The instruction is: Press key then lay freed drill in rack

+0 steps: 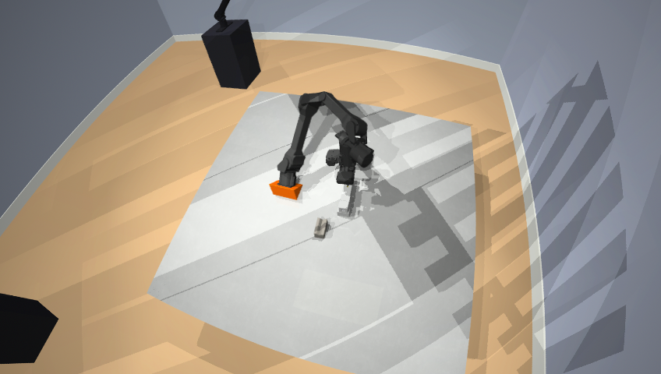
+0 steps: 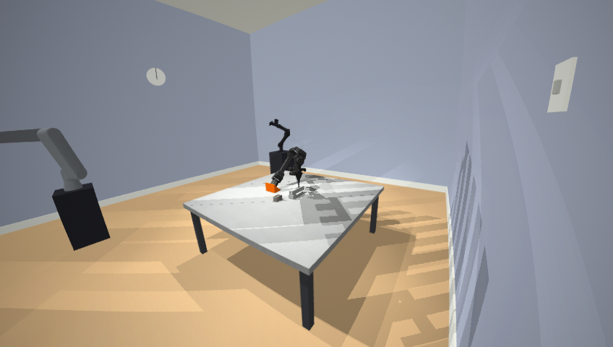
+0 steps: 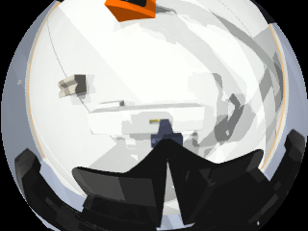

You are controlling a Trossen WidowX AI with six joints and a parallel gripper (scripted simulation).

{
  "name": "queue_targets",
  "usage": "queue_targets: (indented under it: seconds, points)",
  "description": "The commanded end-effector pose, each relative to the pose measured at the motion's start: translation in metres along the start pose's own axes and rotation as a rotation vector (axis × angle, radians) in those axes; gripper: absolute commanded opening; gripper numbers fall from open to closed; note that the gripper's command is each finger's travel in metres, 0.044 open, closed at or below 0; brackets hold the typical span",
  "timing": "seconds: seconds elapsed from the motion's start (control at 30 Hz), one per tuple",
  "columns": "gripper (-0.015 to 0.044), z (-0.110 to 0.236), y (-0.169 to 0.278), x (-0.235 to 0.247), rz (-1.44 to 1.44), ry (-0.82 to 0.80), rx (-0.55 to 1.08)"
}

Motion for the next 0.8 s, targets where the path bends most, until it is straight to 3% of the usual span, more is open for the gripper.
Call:
queue_targets:
  seconds: [0.0, 0.73, 0.77]
  points:
    - [0.0, -0.013, -0.004, 0.0, -0.018, 0.028, -0.036]
    - [0.0, -0.026, -0.006, 0.0, -0.018, 0.028, -0.036]
    - [0.0026, -0.023, -0.006, 0.0, -0.018, 0.025, -0.033]
Point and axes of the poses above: the point midway between the two fingers, 35 mm back from their tips, its own z axis back along the fingers, its own x axis across the jaws, y = z × x, the point moved 8 cm from there along z, back along the fingers, and after that the axes turned 9 degrees about z, right-handed, at the moved point
